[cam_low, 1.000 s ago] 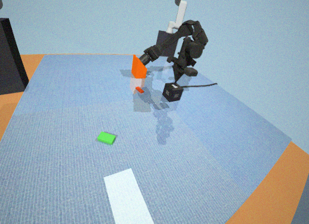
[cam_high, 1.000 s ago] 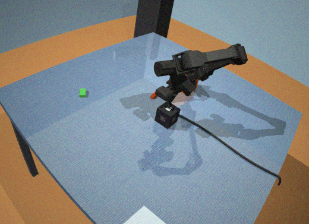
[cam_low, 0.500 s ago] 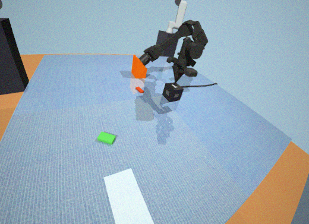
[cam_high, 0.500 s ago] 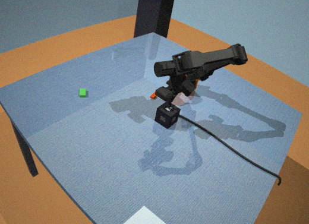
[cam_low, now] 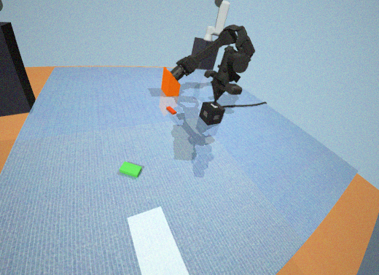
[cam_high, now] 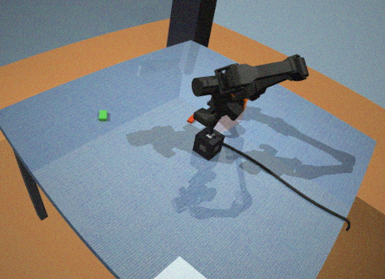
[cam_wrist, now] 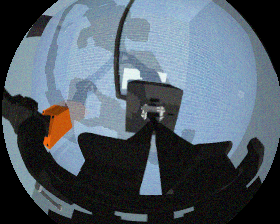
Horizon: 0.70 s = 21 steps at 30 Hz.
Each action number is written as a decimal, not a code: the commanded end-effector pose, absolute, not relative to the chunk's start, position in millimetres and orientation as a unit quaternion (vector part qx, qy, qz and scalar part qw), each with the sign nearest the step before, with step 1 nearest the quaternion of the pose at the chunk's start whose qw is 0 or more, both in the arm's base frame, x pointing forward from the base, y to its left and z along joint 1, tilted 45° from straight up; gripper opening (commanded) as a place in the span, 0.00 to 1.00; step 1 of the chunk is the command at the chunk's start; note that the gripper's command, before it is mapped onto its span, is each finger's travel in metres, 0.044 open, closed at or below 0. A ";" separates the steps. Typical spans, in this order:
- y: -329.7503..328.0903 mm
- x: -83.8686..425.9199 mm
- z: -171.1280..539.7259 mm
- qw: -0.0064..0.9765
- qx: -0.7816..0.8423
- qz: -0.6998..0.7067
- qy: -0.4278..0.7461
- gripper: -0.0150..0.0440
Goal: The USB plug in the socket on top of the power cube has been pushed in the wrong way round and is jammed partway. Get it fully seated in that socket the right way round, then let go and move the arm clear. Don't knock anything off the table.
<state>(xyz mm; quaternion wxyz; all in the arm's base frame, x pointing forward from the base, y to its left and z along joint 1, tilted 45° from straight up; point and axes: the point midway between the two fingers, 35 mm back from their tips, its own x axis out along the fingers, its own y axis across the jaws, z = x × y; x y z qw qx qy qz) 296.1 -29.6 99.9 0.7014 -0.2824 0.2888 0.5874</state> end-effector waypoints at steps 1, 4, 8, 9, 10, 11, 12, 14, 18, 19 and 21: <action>-28.9 296.1 99.3 0.703 -0.281 0.587 0.289 0.25; -28.6 296.2 99.1 0.703 -0.281 0.587 0.289 0.25; -28.3 296.2 98.8 0.703 -0.281 0.587 0.289 0.25; -28.2 296.3 98.7 0.703 -0.281 0.587 0.289 0.25; -28.1 296.3 98.6 0.703 -0.281 0.587 0.289 0.25; -28.1 296.3 98.5 0.703 -0.281 0.587 0.289 0.25; -28.0 296.3 98.4 0.703 -0.281 0.587 0.289 0.25; -27.8 296.3 98.2 0.703 -0.281 0.587 0.289 0.25; -27.5 296.4 97.9 0.703 -0.281 0.587 0.289 0.25; -27.4 296.4 97.8 0.703 -0.281 0.587 0.289 0.25; -27.2 296.5 97.7 0.703 -0.281 0.587 0.289 0.25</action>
